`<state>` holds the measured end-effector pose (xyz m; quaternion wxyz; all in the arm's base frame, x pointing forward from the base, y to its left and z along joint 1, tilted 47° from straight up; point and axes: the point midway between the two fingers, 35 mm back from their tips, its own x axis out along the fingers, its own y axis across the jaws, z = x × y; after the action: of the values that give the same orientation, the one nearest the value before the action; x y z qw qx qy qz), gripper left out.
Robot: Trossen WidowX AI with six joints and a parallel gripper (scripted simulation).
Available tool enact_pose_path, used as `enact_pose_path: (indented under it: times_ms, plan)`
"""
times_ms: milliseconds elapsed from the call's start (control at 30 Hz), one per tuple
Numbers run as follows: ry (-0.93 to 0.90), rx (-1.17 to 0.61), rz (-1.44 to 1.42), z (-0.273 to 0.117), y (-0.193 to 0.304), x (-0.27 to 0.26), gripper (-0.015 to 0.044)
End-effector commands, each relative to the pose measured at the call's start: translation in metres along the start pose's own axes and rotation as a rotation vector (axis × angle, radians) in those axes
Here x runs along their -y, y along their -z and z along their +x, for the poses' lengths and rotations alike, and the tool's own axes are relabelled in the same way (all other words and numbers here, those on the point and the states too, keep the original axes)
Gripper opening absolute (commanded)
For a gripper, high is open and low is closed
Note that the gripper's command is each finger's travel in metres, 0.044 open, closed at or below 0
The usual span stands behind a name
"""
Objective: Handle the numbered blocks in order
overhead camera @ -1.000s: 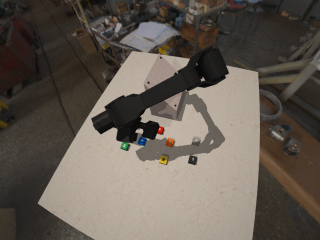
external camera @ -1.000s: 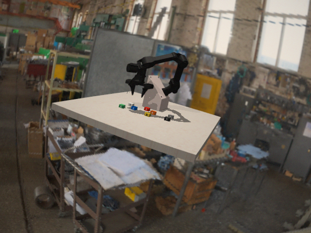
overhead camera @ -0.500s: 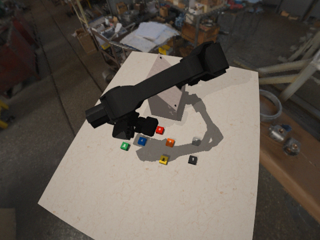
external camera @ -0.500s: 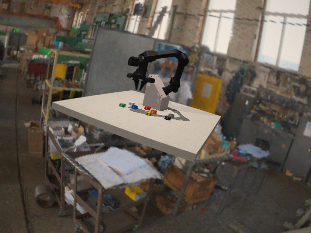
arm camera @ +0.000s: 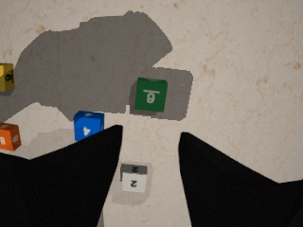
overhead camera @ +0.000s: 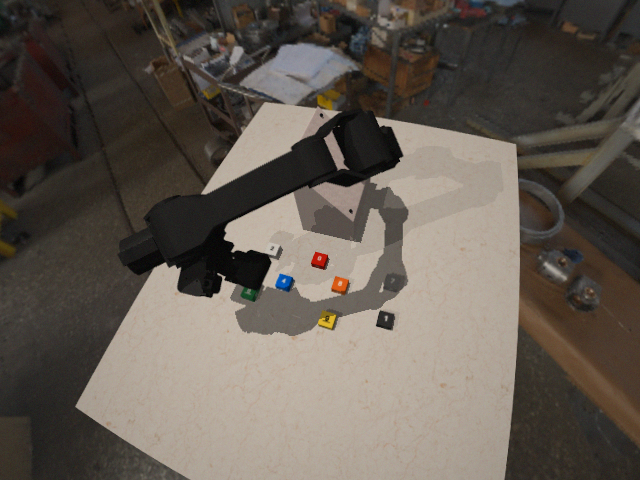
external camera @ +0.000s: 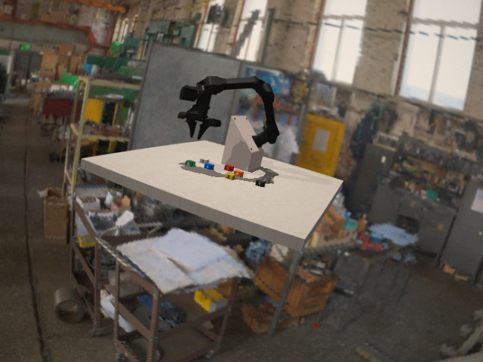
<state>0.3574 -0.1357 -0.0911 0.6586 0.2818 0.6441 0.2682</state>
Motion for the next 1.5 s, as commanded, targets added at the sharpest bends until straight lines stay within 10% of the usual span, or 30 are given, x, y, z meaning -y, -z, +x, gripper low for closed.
enact_pose_path:
  times_ms: [0,233,1067,1467]
  plan:
    - [-0.007,-0.01,0.0,0.045,-0.002,0.0,0.0225]
    - [-0.01,-0.01,-0.001,0.076,0.0,-0.002,0.04]
    - [-0.012,-0.01,-0.001,0.112,0.001,-0.003,0.04]
    - [-0.012,-0.01,-0.001,0.112,0.001,-0.003,0.012]
